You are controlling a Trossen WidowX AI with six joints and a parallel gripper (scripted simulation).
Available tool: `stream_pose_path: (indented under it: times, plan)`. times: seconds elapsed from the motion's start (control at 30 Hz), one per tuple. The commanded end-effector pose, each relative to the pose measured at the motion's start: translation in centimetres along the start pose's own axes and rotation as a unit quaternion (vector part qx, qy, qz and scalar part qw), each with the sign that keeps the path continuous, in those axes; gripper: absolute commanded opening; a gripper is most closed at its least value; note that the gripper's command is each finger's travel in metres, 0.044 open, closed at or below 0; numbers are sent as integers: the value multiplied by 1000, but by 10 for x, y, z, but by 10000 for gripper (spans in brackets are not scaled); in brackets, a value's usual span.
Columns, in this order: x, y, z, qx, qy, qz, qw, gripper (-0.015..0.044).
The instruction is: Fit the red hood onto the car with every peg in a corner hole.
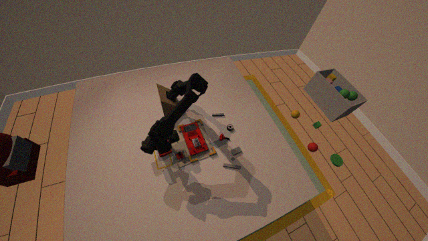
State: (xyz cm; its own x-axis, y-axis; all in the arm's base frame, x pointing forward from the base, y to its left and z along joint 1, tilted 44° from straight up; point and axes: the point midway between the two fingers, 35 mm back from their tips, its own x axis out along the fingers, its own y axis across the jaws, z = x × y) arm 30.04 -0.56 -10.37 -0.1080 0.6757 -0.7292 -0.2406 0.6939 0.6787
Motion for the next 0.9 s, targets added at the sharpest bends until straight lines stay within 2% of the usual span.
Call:
stream_pose_path:
  times: [0.0,0.43,0.7,0.87]
  plan:
    - [-21,-1,2,-4,-2,-5,1000,0]
    - [-75,-2,2,-3,-1,-6,1000,0]
    - [-77,-1,2,0,-4,-5,1000,0]
    - [-80,27,17,7,-3,-8,1000,0]
